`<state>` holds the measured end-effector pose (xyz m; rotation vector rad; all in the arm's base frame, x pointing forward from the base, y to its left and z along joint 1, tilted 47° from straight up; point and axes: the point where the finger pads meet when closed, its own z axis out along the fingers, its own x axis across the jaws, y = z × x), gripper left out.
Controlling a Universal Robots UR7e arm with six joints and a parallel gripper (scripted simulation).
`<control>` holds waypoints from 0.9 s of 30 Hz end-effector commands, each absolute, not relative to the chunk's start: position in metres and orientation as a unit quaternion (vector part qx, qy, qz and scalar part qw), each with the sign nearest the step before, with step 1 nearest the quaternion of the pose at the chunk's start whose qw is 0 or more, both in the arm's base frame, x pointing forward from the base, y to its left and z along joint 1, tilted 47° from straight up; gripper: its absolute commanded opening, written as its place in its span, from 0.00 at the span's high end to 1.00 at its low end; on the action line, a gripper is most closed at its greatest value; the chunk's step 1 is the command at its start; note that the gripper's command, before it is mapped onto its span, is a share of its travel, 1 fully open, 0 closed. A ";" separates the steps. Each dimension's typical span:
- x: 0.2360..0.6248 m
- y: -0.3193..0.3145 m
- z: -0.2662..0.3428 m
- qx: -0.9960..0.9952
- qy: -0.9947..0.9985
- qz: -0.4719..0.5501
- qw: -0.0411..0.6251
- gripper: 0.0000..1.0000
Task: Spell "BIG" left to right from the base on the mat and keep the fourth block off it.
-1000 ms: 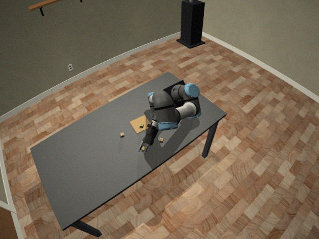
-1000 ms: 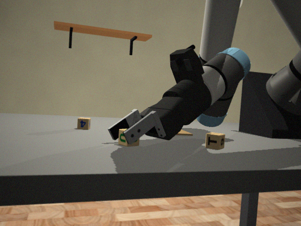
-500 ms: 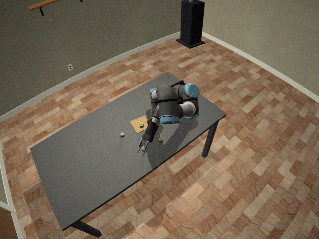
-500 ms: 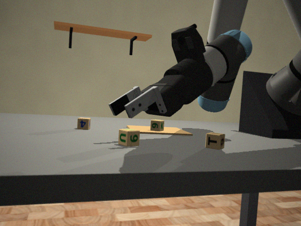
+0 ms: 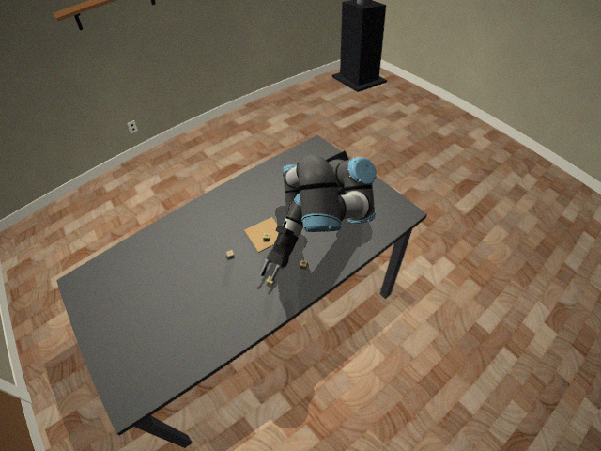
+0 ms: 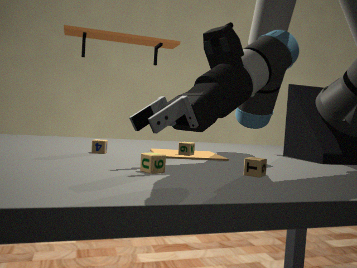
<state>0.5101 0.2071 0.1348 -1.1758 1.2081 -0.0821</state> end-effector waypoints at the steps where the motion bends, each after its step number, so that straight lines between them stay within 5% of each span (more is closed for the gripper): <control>1: 0.512 0.205 0.136 -0.521 0.535 -0.038 0.664 0.21; 27: 0.561 0.187 0.118 -0.550 0.561 -0.036 0.618 0.21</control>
